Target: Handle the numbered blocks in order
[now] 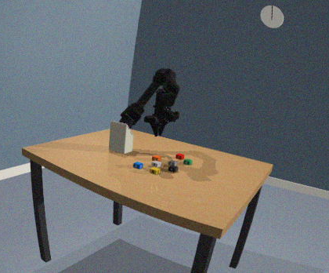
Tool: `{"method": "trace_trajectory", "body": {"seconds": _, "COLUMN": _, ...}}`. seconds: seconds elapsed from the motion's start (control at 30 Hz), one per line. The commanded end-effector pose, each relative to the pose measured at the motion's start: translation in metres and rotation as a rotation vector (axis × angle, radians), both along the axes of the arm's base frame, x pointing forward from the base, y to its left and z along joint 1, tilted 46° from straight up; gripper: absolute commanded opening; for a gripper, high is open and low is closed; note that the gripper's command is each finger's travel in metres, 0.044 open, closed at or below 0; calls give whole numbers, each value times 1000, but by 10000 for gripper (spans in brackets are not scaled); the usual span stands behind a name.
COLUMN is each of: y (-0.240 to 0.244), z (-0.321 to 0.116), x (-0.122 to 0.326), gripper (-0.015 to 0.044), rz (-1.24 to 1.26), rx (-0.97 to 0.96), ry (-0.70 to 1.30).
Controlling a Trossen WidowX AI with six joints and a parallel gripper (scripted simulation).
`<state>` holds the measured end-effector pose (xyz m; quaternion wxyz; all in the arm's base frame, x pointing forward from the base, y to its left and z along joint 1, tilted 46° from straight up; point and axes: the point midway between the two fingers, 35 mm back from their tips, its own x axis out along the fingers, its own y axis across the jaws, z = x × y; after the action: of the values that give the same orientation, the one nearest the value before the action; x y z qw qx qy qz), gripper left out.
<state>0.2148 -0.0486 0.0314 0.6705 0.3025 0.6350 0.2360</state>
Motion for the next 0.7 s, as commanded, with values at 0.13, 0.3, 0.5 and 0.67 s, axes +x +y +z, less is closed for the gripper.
{"method": "trace_trajectory", "body": {"seconds": 0.13, "y": -2, "z": 5, "x": -3, "gripper": 120, "rz": 14, "rx": 4, "ry": 6}}
{"method": "trace_trajectory", "body": {"seconds": 0.3, "y": -16, "z": -5, "x": 2, "gripper": 120, "rz": 13, "rx": 1, "ry": 6}}
{"method": "trace_trajectory", "body": {"seconds": 0.5, "y": -74, "z": -54, "x": 12, "gripper": 120, "rz": 12, "rx": -9, "ry": 5}}
{"method": "trace_trajectory", "body": {"seconds": 0.67, "y": -116, "z": -103, "x": 7, "gripper": 120, "rz": 13, "rx": -8, "ry": 3}}
